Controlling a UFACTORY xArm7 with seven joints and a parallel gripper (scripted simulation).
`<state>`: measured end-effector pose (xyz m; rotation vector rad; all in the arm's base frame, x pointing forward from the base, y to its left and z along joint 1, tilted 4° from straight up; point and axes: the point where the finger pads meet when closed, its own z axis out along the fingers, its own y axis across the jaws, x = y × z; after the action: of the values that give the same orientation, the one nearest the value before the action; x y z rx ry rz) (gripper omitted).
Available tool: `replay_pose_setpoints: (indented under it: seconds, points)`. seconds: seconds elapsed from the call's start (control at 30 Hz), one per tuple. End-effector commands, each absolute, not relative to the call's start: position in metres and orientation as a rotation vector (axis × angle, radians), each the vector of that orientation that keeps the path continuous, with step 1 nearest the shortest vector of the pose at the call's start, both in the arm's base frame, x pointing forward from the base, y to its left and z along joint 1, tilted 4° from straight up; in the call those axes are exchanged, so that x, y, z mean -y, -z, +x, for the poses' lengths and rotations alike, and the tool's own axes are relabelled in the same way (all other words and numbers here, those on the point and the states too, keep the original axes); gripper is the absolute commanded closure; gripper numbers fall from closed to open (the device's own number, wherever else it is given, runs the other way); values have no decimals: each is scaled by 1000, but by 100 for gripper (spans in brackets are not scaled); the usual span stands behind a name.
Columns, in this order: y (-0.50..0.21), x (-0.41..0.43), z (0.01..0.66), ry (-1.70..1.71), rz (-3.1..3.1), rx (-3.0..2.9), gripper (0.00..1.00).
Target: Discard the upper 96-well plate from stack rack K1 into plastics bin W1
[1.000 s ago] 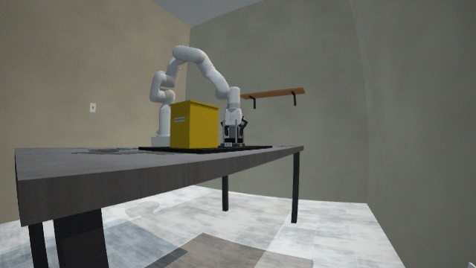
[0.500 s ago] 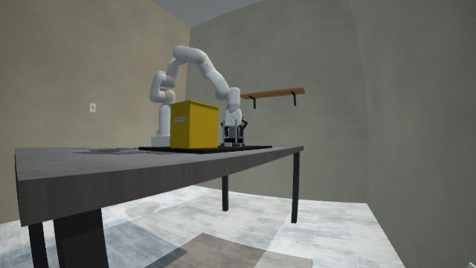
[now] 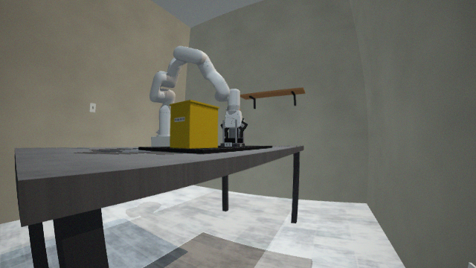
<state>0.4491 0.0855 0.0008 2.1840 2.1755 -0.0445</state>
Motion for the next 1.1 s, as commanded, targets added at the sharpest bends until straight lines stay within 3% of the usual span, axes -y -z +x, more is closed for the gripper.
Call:
replay_pose_setpoints:
  seconds: [0.0,0.83,0.87,1.07]
  points:
    - [0,-86,451,40,2182,-2174,0]
    - [5,-86,451,40,2182,-2174,0]
    - [4,-86,451,40,2182,-2174,100]
    - [4,-86,451,40,2182,-2174,100]
